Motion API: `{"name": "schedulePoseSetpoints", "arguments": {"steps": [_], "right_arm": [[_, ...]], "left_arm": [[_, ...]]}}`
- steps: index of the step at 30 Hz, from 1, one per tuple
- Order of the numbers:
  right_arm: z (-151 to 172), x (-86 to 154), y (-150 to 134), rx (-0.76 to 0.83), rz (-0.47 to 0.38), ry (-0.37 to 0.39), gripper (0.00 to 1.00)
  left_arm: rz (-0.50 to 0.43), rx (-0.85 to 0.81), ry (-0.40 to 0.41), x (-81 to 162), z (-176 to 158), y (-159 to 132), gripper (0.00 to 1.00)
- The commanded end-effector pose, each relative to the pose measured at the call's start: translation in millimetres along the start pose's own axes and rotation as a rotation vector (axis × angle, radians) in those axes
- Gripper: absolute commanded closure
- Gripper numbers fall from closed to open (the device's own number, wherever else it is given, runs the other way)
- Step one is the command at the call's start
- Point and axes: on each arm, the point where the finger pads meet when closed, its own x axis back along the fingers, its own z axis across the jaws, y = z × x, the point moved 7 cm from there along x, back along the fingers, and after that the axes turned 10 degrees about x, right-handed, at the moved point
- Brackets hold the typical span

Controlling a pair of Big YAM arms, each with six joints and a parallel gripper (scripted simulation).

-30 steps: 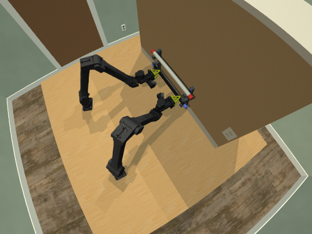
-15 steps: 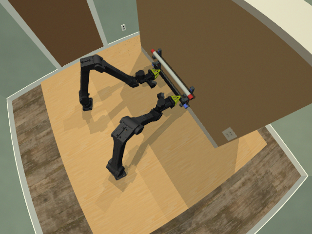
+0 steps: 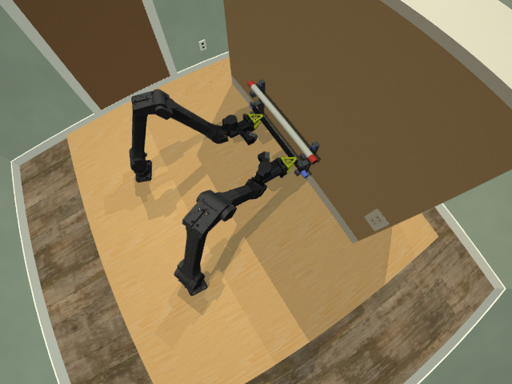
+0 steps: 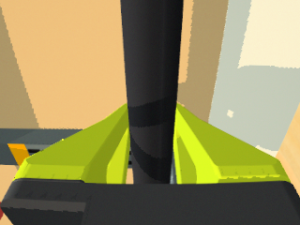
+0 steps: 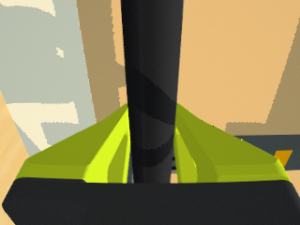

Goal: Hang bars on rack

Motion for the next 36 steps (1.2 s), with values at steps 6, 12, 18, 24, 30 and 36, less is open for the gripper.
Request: {"name": "schedulePoseSetpoints", "arguments": {"steps": [6,12,18,24,30,36], "right_arm": [[-15.8,-17.9,-2.9,-0.025,0.014,-0.037,1.00],[-19.0,-18.4,-3.5,-0.025,0.014,-0.037,1.00],[-22.3,-18.9,-4.1,-0.025,0.014,-0.037,1.00],[-25.2,-19.0,-4.6,-0.025,0.014,-0.037,1.00],[-30.8,-18.9,-5.6,-0.025,0.014,-0.037,1.00],[-36.3,-18.9,-6.6,-0.025,0.014,-0.037,1.00]], "left_arm": [[0.011,0.015,0.009,-16.2,1.8,-6.2,1.00],[0.011,0.015,0.009,-16.5,5.1,-5.6,1.00],[0.011,0.015,0.009,-16.9,8.3,-5.0,1.00],[0.011,0.015,0.009,-16.9,11.2,-4.5,1.00],[0.011,0.015,0.009,-16.7,16.8,-3.5,1.00],[0.011,0.015,0.009,-16.4,22.3,-2.5,1.00]]}}
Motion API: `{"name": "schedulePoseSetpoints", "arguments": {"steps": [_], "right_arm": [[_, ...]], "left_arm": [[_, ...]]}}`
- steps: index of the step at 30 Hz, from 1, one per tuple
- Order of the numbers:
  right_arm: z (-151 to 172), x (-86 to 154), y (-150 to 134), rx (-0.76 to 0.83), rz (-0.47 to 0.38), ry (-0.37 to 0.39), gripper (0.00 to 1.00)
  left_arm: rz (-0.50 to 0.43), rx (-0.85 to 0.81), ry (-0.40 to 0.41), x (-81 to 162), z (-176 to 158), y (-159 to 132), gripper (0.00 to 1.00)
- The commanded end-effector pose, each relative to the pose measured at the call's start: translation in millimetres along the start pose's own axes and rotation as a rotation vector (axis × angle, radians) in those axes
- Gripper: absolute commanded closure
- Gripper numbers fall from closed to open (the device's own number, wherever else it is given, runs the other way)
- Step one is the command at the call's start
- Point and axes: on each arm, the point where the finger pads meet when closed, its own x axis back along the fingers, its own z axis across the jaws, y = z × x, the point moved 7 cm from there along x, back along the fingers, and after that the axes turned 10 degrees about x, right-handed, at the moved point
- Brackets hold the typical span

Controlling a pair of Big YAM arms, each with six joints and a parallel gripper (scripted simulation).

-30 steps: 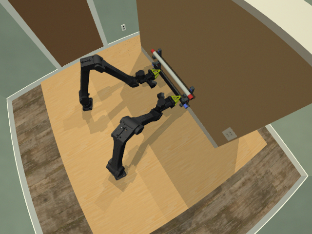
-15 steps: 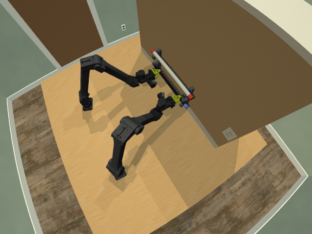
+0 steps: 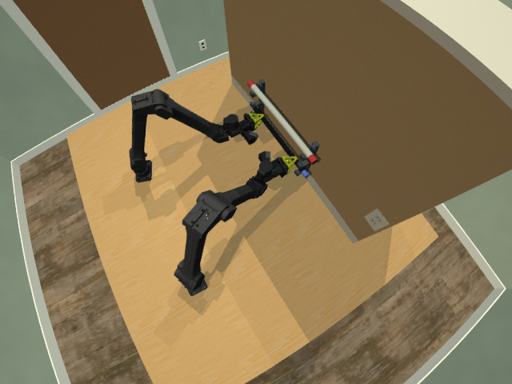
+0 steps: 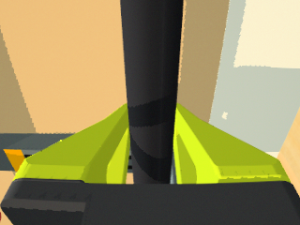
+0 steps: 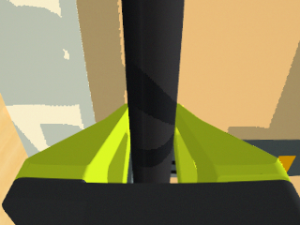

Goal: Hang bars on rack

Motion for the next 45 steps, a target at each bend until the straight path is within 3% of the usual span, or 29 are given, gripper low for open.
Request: {"name": "schedulePoseSetpoints", "arguments": {"steps": [1,45], "right_arm": [[-36.3,-14.4,-6.8,-0.031,0.015,-0.053,1.00],[-75.7,-10.4,-13.8,-0.031,0.015,-0.053,1.00]], "left_arm": [[0.008,0.016,0.023,-11.7,22.4,-2.7,1.00],[0.007,0.016,0.023,-6.3,62.6,4.2,1.00]]}}
